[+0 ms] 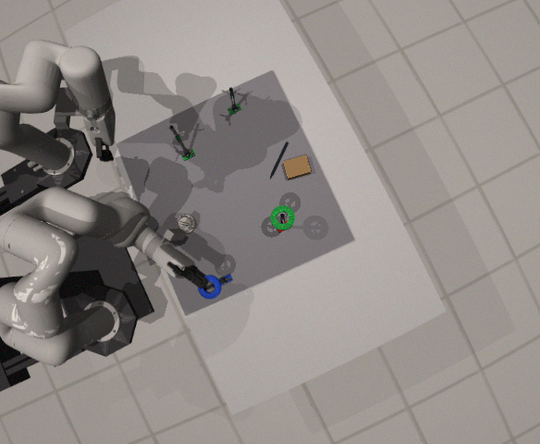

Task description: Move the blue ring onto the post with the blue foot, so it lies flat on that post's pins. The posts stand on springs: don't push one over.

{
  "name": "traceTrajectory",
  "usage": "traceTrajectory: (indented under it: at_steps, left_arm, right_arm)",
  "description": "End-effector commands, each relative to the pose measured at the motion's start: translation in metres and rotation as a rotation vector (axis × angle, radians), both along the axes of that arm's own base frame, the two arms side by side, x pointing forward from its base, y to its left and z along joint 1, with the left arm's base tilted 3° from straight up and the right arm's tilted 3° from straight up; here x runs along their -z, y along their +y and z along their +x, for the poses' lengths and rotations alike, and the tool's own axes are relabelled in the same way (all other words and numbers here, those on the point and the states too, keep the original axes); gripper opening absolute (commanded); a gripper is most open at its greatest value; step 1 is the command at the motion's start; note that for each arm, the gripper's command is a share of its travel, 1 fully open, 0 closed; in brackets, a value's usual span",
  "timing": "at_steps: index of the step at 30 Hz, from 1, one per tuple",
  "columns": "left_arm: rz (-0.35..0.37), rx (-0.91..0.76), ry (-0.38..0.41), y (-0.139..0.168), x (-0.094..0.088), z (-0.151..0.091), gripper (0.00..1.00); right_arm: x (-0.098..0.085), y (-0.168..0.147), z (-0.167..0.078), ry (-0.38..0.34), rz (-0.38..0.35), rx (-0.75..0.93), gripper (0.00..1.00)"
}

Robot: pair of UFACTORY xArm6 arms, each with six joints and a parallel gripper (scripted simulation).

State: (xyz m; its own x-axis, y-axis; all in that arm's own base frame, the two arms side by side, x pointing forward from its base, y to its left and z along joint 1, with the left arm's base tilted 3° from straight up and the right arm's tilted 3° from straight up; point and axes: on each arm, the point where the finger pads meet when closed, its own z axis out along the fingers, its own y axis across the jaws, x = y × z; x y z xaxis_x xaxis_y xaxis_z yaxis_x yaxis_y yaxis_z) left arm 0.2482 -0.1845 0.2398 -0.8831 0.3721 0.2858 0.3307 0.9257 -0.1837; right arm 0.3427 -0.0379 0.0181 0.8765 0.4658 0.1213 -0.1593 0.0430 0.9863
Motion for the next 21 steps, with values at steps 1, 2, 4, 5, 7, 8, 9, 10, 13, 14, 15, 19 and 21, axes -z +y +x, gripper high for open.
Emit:
traceTrajectory:
  at_steps: [1, 2, 4, 5, 7, 8, 9, 10, 13, 14, 15, 19, 21]
  left_arm:
    - [-0.001, 0.000, -0.002, -0.0003, -0.0009, 0.0005, 1.00]
    - [-0.001, 0.000, -0.002, -0.0003, -0.0009, 0.0005, 1.00]
    - [-0.001, 0.000, -0.002, -0.0003, -0.0009, 0.0005, 1.00]
    - [-0.001, 0.000, -0.002, -0.0003, -0.0009, 0.0005, 1.00]
    - [-0.001, 0.000, -0.002, -0.0003, -0.0009, 0.0005, 1.00]
    - [-0.001, 0.000, -0.002, -0.0003, -0.0009, 0.0005, 1.00]
    - [-0.001, 0.000, -0.002, -0.0003, -0.0009, 0.0005, 1.00]
    - [-0.001, 0.000, -0.002, -0.0003, -0.0009, 0.0005, 1.00]
    - [-0.001, 0.000, -0.002, -0.0003, -0.0009, 0.0005, 1.00]
    - [-0.001, 0.000, -0.002, -0.0003, -0.0009, 0.0005, 1.00]
    - [-0.001, 0.000, -0.002, -0.0003, -0.0009, 0.0005, 1.00]
    - [-0.001, 0.000, -0.002, -0.0003, -0.0009, 0.0005, 1.00]
    - [-0.001, 0.000, -0.002, -0.0003, -0.0009, 0.0005, 1.00]
  right_arm:
    - [0.0000, 0.0002, 0.0004, -0.001, 0.000, 0.000, 0.23]
    - [0.0000, 0.0002, 0.0004, -0.001, 0.000, 0.000, 0.23]
    - [0.0000, 0.0002, 0.0004, -0.001, 0.000, 0.000, 0.23]
    - [0.0000, 0.0002, 0.0004, -0.001, 0.000, 0.000, 0.23]
    - [0.0000, 0.0002, 0.0004, -0.001, 0.000, 0.000, 0.23]
    - [0.0000, 0.0002, 0.0004, -0.001, 0.000, 0.000, 0.23]
    - [0.0000, 0.0002, 0.0004, -0.001, 0.000, 0.000, 0.23]
    - [0.0000, 0.0002, 0.0004, -0.001, 0.000, 0.000, 0.23]
    - [0.0000, 0.0002, 0.0004, -0.001, 0.000, 0.000, 0.23]
    - [0.0000, 0.0002, 0.0004, -0.001, 0.000, 0.000, 0.23]
    - [0.0000, 0.0002, 0.0004, -0.001, 0.000, 0.000, 0.23]
    - [0.0005, 0.0038, -0.0015, -0.001, 0.000, 0.000, 0.23]
    - [0.0008, 0.0067, -0.0030, -0.001, 0.000, 0.000, 0.23]
